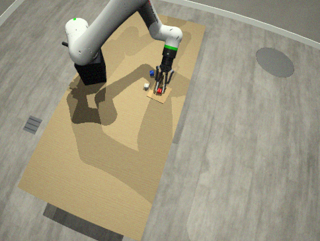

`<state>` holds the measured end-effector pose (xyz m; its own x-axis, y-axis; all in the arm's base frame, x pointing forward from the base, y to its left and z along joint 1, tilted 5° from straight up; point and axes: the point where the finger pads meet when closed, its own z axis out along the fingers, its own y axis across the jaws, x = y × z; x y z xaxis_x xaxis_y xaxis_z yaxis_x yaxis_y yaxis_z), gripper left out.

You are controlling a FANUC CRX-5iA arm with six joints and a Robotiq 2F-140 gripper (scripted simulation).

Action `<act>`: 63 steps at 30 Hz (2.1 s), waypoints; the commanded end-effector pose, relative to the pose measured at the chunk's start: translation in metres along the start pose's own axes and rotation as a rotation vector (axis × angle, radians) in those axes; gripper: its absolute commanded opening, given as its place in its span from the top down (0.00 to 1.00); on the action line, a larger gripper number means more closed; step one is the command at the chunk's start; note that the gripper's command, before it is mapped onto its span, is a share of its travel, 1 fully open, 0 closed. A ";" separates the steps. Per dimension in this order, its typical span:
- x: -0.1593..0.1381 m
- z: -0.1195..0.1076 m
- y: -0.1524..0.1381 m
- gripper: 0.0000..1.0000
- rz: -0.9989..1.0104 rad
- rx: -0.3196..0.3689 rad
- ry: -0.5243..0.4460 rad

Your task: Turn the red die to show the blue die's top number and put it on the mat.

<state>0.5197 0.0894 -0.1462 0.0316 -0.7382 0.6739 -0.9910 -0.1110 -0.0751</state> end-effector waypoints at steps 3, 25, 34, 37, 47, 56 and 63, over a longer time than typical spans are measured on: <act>-0.002 0.002 0.000 0.72 0.000 0.000 0.000; -0.004 0.004 0.000 0.72 0.000 0.000 0.000; -0.004 0.004 0.000 0.72 0.000 0.000 0.000; -0.004 0.004 0.000 0.72 0.000 0.000 0.000; -0.004 0.004 0.000 0.72 0.000 0.000 0.000; -0.004 0.004 0.000 0.84 0.000 0.000 0.000; -0.004 0.004 0.000 0.84 0.000 0.000 0.000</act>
<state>0.5202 0.0897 -0.1525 0.0315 -0.7381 0.6740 -0.9910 -0.1110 -0.0752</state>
